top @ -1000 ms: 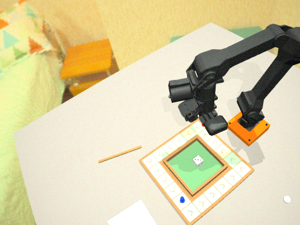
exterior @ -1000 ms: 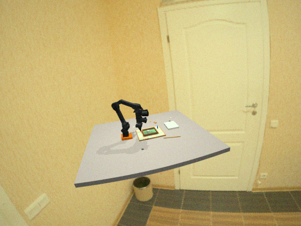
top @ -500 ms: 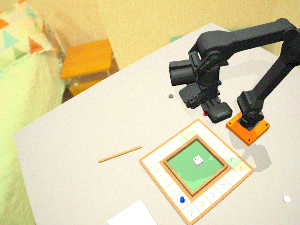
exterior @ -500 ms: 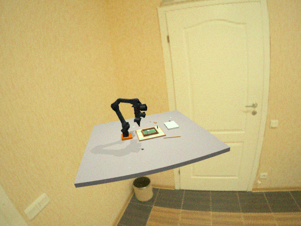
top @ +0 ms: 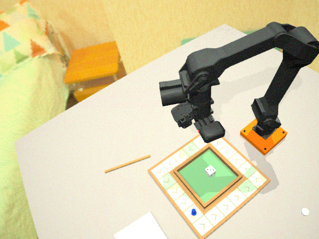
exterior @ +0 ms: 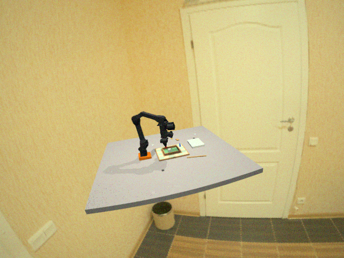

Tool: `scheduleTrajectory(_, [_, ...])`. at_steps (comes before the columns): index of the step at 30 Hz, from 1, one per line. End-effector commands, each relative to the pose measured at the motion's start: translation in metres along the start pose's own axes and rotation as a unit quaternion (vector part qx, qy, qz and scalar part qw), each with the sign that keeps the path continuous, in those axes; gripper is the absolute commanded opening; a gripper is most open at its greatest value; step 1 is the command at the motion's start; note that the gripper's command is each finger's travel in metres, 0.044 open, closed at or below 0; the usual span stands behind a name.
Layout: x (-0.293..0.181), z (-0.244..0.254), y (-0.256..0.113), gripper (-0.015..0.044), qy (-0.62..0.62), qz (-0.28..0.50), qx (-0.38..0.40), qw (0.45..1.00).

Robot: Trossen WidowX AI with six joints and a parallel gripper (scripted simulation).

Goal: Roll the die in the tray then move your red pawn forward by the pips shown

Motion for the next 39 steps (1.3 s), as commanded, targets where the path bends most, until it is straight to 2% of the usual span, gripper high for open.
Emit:
scheduleTrajectory(1, [0.015,-0.002,0.014,0.0,0.001,0.003,0.003,1.0])
scheduleTrajectory(8, [0.038,-0.005,0.039,0.0,0.001,0.002,0.002,1.0])
scheduleTrajectory(13, [0.038,-0.005,0.044,0.0,0.001,0.002,0.002,1.0])
scheduleTrajectory(21, [0.038,-0.005,0.074,0.0,0.001,0.002,0.003,1.0])
scheduleTrajectory(39, [0.038,-0.005,0.091,0.0,0.001,0.002,0.003,1.0])
Point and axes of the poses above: the point midway between the two fingers, 35 mm back from their tips, its own y axis out along the fingers, its own z axis across the jaws, x = y × z, the point moved 6 cm from there along -y, back along the fingers
